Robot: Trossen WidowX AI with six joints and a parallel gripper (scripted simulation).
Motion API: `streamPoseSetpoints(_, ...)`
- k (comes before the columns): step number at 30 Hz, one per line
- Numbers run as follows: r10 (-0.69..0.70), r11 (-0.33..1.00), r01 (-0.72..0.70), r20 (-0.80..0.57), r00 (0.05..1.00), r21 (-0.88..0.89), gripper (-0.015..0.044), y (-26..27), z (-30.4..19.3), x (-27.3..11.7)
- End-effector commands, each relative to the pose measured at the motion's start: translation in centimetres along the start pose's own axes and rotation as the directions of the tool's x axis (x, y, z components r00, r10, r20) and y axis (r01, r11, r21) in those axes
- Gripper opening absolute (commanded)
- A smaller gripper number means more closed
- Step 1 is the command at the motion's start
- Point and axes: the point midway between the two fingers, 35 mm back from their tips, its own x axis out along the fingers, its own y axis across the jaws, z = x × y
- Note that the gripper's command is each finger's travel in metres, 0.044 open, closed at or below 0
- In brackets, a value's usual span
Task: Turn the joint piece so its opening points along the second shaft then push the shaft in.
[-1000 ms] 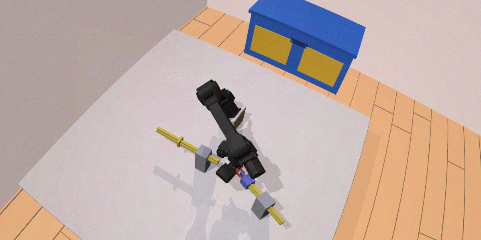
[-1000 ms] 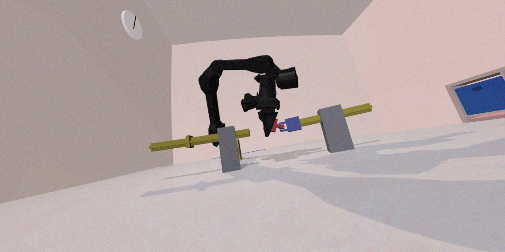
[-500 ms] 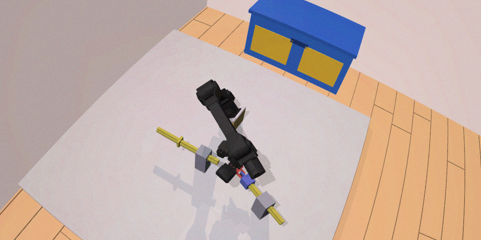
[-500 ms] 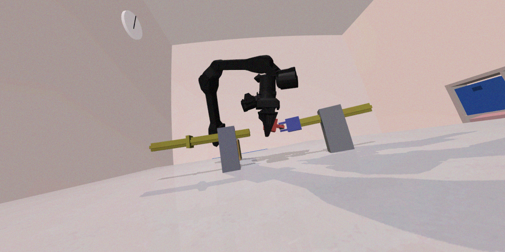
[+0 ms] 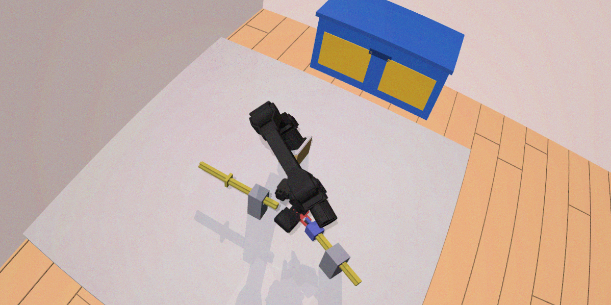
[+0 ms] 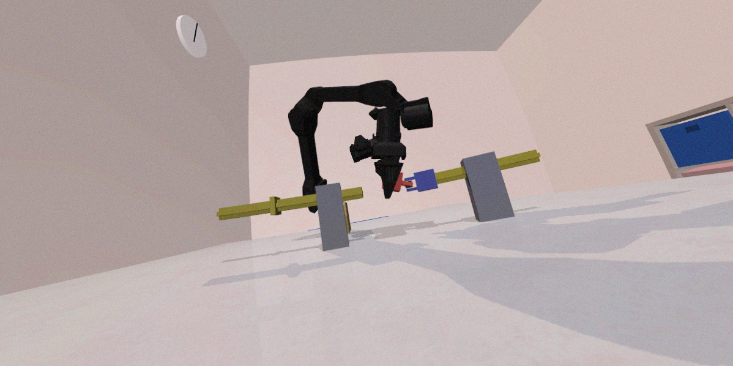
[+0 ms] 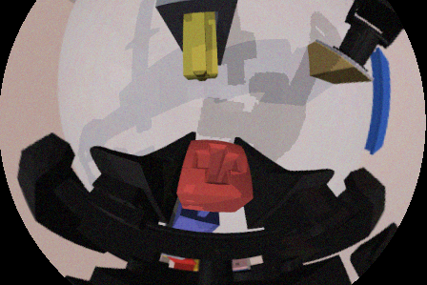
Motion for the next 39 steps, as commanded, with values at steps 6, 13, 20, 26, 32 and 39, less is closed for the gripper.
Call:
streamPoseSetpoints(6,0.000,1.000,0.000,0.000,1.000,0.000,0.0042,0.0,0.0,0.0)
streamPoseSetpoints(13,0.000,1.000,0.000,-0.004,1.000,-0.002,0.0000,0.0,0.0,0.0)
streamPoseSetpoints(20,0.003,0.999,-0.007,-0.101,0.995,-0.043,0.0000,0.2,0.0,0.5)
streamPoseSetpoints(26,0.000,0.996,-0.018,-0.199,0.980,-0.084,0.0000,0.5,0.0,1.0)
streamPoseSetpoints(32,-0.010,0.992,-0.027,-0.291,0.957,-0.123,0.0000,0.7,-0.1,1.5)
streamPoseSetpoints(39,-0.023,0.987,-0.037,-0.364,0.931,-0.156,0.0000,0.8,-0.3,1.9)
